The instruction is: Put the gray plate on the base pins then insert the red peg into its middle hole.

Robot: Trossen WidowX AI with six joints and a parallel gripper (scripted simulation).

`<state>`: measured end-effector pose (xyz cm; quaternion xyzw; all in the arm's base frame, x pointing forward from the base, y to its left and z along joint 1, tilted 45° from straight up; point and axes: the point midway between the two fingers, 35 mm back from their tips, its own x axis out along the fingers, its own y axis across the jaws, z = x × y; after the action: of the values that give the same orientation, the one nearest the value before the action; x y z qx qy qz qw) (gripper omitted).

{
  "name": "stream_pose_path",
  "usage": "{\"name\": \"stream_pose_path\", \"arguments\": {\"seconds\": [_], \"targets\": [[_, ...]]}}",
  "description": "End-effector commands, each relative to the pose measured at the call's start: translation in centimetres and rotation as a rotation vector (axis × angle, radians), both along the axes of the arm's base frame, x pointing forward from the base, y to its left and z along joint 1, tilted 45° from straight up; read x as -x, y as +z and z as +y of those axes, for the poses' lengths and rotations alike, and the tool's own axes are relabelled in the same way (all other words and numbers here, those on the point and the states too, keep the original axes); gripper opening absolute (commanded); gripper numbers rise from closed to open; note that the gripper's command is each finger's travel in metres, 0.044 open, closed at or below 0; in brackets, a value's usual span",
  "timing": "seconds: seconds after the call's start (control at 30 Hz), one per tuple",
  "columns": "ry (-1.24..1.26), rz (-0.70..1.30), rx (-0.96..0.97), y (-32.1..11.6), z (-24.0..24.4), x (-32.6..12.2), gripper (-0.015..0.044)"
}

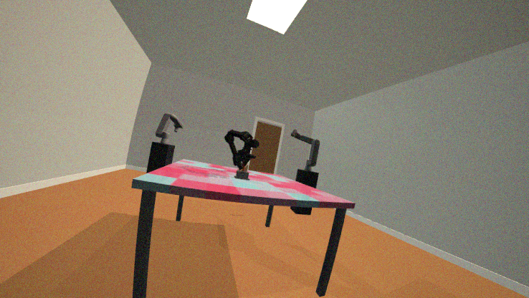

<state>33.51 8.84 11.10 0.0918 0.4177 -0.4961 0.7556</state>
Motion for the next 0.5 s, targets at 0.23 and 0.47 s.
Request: {"name": "stream_pose_path", "arguments": {"seconds": [0.23, 0.47], "targets": [[0.000, 0.003, 0.003, -0.41, -0.41, -0.08, 0.0000], [0.000, 0.003, 0.003, -0.42, -0.43, -0.07, 0.0000]]}}
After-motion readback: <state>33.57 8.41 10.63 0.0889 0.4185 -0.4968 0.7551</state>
